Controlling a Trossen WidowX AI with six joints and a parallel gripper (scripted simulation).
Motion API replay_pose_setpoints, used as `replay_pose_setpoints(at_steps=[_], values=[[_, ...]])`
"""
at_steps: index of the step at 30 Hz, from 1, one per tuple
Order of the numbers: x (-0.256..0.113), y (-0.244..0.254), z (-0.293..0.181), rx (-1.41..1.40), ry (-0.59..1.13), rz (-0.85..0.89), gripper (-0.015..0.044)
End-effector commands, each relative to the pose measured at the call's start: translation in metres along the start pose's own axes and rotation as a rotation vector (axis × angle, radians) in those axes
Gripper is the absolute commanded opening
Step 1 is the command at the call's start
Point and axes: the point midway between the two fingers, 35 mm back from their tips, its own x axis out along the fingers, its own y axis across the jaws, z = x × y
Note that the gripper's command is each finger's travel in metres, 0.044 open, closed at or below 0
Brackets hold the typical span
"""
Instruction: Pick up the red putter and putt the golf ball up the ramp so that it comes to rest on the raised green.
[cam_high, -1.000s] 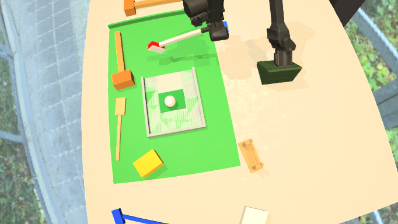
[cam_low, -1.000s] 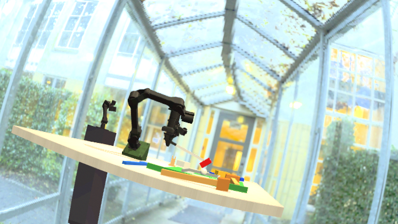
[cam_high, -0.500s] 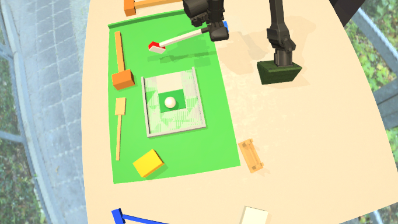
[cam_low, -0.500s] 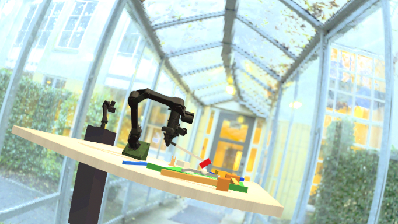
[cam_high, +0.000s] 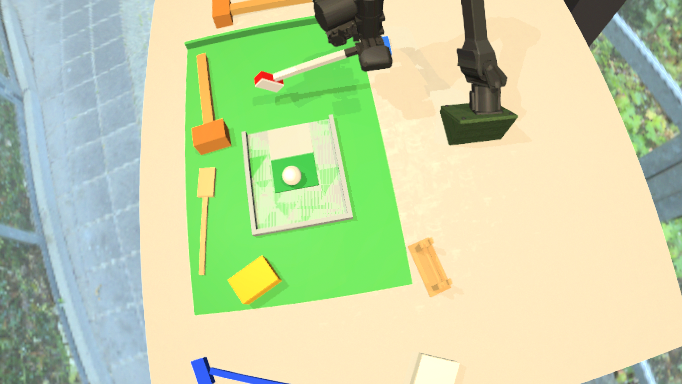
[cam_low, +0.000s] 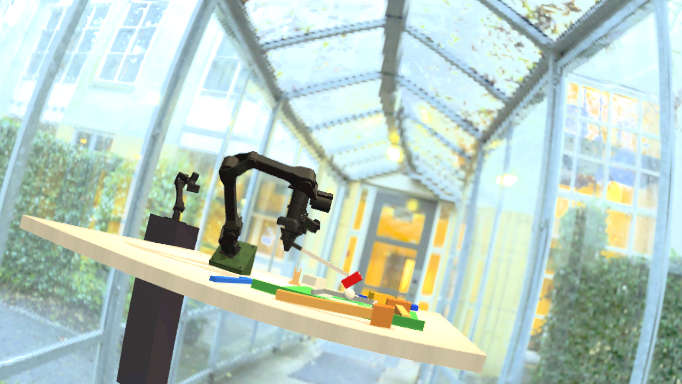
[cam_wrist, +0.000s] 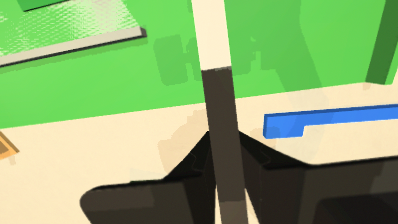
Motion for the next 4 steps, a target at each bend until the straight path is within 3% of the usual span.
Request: replay_pose_setpoints(at_steps=[1, 4], values=[[-0.0001, 0.0001, 0.0007, -0.002, -0.004, 0.0, 0.0], [-0.0001, 0.0001, 0.0007, -0.002, -0.004, 0.0, 0.0]])
